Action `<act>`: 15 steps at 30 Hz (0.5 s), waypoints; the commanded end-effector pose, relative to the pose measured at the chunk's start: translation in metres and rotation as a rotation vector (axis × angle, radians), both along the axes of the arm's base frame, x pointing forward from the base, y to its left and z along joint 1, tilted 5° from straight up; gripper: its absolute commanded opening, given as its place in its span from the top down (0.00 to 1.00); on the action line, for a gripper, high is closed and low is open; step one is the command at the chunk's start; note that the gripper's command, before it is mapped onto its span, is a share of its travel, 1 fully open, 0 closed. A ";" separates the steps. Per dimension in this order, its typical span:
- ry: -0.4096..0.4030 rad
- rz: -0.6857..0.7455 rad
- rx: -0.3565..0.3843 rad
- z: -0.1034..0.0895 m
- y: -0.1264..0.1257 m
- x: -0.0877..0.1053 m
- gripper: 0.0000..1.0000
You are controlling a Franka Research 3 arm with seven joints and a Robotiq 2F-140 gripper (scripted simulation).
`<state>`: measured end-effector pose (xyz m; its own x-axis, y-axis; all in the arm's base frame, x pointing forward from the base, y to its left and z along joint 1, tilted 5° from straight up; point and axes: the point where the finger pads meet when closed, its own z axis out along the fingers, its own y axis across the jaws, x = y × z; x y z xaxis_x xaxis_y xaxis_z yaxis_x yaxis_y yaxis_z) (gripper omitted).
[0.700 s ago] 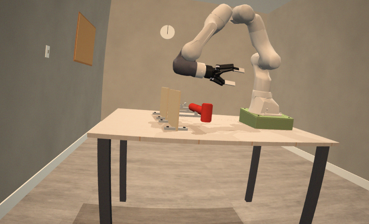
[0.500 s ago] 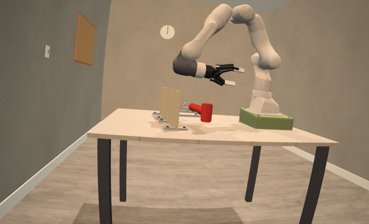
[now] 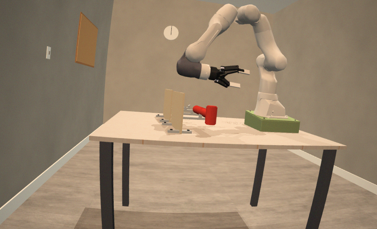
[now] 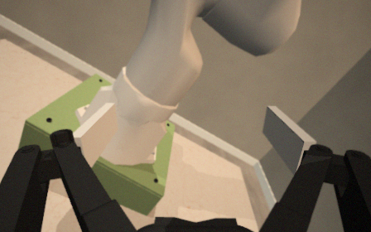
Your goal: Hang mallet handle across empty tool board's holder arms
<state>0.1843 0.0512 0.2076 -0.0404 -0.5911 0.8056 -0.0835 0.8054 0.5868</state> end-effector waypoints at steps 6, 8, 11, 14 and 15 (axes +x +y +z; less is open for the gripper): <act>-0.178 -0.061 -0.122 -0.018 0.033 0.013 0.00; -0.211 -0.078 -0.147 -0.021 0.039 0.017 0.00; -0.257 -0.103 -0.183 -0.025 0.048 0.022 0.00; -0.294 -0.126 -0.214 -0.027 0.056 0.026 0.00; -0.308 -0.135 -0.225 -0.028 0.059 0.028 0.00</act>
